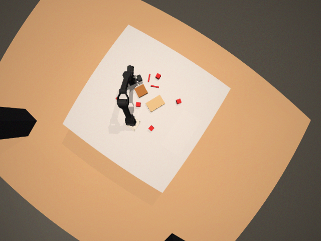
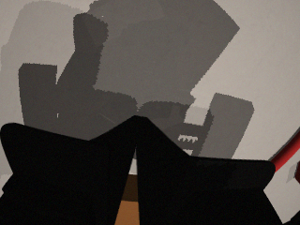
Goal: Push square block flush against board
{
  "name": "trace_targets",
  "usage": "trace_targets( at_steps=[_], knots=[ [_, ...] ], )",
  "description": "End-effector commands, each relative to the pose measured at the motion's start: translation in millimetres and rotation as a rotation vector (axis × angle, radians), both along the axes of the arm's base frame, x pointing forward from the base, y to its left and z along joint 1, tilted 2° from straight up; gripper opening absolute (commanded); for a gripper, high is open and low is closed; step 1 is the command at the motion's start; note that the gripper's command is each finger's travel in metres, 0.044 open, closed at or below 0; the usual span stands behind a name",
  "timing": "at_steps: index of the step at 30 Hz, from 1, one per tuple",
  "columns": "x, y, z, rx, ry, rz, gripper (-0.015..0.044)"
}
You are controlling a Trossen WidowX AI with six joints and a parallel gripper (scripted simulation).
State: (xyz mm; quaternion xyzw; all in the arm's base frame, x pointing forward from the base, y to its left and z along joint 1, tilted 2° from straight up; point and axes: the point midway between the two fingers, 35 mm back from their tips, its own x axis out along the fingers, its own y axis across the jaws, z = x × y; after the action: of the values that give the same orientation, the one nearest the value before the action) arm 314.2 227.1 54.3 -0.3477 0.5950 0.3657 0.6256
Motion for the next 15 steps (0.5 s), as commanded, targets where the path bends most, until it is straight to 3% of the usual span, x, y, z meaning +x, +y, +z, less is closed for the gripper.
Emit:
trace_targets(
  at_steps=[1, 4, 15],
  knots=[
    [0.5, -0.8, 26.7, 0.002, -0.006, -0.002, 0.0000],
    [-1.5, -2.8, 54.8, 0.002, -0.008, -0.004, 0.0000],
    [-18.4, -23.9, 51.8, -0.002, -0.010, 0.089, 0.0000]
  ],
)
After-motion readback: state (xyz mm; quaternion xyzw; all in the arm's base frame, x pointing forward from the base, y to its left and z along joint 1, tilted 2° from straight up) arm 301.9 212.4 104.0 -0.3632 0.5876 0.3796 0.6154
